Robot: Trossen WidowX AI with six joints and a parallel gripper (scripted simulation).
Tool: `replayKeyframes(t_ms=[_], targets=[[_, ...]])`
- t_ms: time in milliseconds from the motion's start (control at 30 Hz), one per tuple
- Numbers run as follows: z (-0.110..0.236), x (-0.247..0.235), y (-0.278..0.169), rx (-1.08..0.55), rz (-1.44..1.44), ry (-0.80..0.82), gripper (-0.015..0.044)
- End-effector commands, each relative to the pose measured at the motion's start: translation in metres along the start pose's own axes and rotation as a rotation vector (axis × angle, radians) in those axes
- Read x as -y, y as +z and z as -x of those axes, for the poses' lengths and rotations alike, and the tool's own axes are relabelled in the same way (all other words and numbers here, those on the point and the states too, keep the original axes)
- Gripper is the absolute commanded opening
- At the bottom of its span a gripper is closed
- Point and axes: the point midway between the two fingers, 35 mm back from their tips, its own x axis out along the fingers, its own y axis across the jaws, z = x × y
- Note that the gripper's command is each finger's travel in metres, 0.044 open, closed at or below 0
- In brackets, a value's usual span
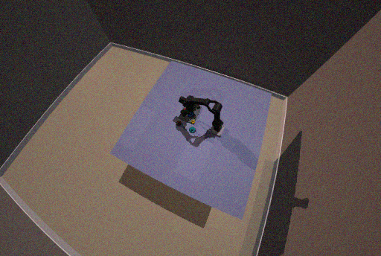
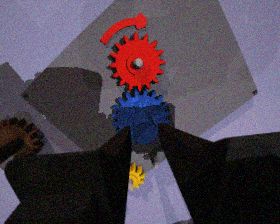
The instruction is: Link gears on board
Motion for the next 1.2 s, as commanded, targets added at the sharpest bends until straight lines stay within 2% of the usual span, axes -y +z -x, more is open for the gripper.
replayKeyframes(t_ms=[0,233,333,433,700,733,833,1167], targets=[[0.005,0.0,0.0,0.0,-0.018,0.001,0.014],[0.042,0.0,0.0,0.001,-0.018,0.001,0.014],[0.046,0.0,0.0,0.001,-0.018,0.001,0.014],[0.04,-0.02,0.001,0.002,0.181,0.004,0.0219],[0.042,-0.119,-0.012,0.007,1.212,0.014,0.0429],[0.041,-0.131,-0.016,0.008,1.338,0.014,0.044],[0.04,-0.148,-0.022,0.01,1.52,0.015,0.044],[0.04,-0.148,-0.02,0.011,1.521,0.015,0.044]])
